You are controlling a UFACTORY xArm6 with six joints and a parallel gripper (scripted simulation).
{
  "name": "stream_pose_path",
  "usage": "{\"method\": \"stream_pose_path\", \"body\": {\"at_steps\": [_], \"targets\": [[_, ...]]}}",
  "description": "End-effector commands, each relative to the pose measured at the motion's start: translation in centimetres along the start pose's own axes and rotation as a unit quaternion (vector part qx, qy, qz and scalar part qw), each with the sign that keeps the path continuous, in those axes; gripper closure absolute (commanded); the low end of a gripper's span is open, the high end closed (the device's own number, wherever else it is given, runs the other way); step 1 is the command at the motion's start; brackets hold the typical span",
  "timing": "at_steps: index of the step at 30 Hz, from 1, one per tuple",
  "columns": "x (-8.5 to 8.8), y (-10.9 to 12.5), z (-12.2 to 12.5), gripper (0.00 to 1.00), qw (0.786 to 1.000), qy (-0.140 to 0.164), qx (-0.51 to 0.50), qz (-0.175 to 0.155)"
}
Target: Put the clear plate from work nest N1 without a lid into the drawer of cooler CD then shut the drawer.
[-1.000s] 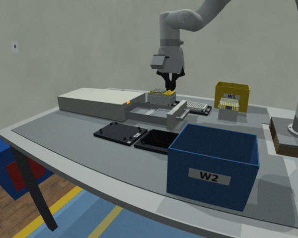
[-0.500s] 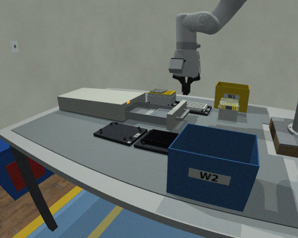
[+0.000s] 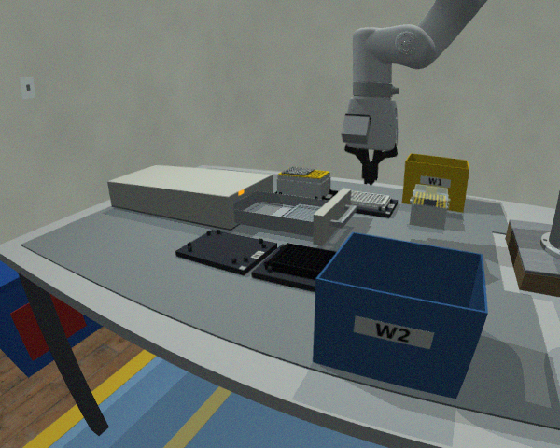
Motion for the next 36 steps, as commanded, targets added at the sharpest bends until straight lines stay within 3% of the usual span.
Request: {"method": "stream_pose_path", "body": {"at_steps": [1,36], "targets": [[0.1,0.0,0.1,1.00,1.000,0.002,0.000,0.000],[-4.7,0.0,0.1,1.00,1.000,0.002,0.000,0.000]]}}
Point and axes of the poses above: the point where the finger pads meet when closed, its own x axis back along the fingers, its own z axis across the jaws, y = z × x, the point moved 1 cm from there along x, back along the fingers, and after that the axes turned 13 degrees about -x, right-handed, at the moved point
